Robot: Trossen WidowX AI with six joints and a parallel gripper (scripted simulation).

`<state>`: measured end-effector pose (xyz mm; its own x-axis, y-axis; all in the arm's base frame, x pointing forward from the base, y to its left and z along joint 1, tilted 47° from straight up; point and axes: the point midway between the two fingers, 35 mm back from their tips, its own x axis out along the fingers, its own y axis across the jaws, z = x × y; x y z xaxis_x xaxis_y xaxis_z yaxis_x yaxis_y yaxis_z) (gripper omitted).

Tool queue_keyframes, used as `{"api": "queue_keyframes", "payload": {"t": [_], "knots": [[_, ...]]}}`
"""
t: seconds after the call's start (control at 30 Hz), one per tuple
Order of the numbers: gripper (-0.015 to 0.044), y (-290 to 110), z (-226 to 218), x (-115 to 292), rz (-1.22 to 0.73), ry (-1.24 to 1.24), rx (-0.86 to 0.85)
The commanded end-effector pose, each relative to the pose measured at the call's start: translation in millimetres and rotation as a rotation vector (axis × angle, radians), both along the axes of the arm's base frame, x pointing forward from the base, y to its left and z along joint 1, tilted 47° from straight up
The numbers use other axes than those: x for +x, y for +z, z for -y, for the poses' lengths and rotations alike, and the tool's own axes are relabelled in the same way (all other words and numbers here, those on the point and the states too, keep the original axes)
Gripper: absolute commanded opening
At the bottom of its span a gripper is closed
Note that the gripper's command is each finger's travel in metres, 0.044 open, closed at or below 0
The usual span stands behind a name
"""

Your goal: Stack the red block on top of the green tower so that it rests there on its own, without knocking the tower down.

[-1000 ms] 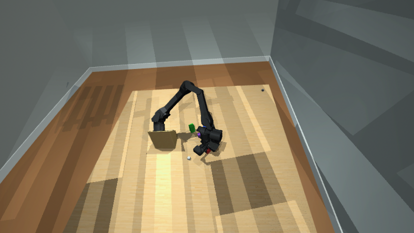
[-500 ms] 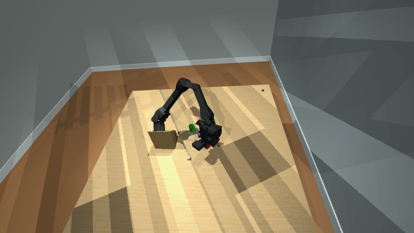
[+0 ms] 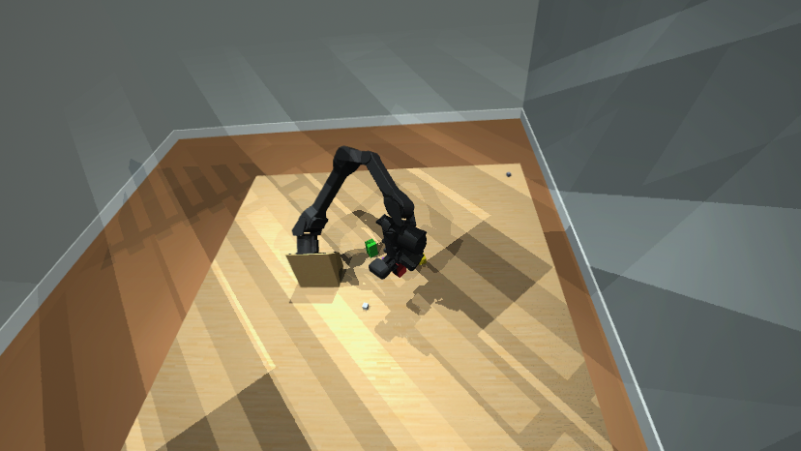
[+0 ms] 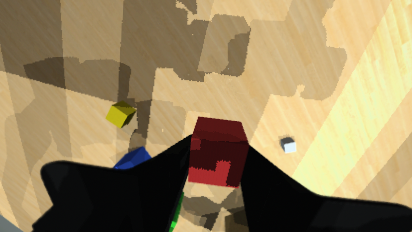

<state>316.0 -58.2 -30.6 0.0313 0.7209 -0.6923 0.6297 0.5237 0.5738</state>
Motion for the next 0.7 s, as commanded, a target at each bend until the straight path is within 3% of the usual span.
{"api": "queue_keyframes", "payload": {"t": [0.0, 0.67], "knots": [[0.0, -0.4, -1.1, -0.7, -0.009, 0.012, 0.003], [0.0, 62.6, -48.0, -25.0, -0.013, 0.011, -0.004]]}}
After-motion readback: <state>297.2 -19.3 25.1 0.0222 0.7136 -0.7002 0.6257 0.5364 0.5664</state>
